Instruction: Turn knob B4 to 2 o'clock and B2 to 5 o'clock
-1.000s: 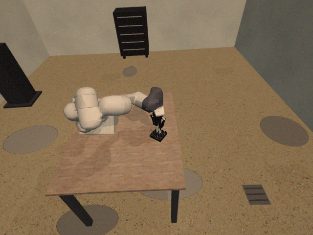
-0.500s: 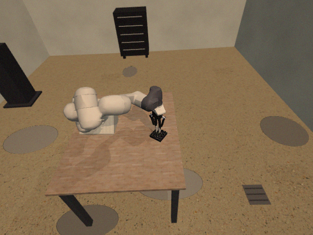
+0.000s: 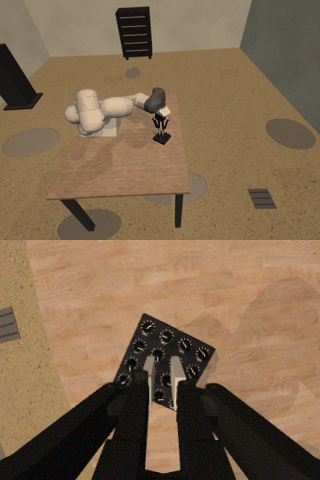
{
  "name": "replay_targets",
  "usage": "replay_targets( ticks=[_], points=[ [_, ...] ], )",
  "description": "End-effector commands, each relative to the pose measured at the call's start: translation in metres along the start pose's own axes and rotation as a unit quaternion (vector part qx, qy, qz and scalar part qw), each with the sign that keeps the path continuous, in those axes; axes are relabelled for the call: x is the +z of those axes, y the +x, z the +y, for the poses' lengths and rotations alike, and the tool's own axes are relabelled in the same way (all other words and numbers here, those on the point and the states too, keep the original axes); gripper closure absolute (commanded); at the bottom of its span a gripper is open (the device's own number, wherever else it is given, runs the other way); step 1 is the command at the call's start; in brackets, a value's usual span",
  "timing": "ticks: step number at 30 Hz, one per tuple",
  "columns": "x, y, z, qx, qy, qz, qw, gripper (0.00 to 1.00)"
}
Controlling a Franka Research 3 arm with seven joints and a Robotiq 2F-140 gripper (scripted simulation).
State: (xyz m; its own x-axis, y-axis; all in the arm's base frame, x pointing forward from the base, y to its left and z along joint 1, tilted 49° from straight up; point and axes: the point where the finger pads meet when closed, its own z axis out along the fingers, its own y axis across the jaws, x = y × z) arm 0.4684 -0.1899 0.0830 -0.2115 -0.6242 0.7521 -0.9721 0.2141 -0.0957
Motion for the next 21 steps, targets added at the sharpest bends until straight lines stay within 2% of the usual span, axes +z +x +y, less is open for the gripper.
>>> replay_targets(
  ticks=[1, 15, 21],
  points=[
    [-0.0008, 0.0006, 0.0009, -0.078, -0.002, -0.001, 0.997, 0.88],
    [-0.0020, -0.0009, 0.0037, -0.167, -0.002, -0.001, 0.986, 0.88],
    [-0.0028, -0.0019, 0.0055, -0.223, -0.002, -0.002, 0.975, 0.88]
  ],
)
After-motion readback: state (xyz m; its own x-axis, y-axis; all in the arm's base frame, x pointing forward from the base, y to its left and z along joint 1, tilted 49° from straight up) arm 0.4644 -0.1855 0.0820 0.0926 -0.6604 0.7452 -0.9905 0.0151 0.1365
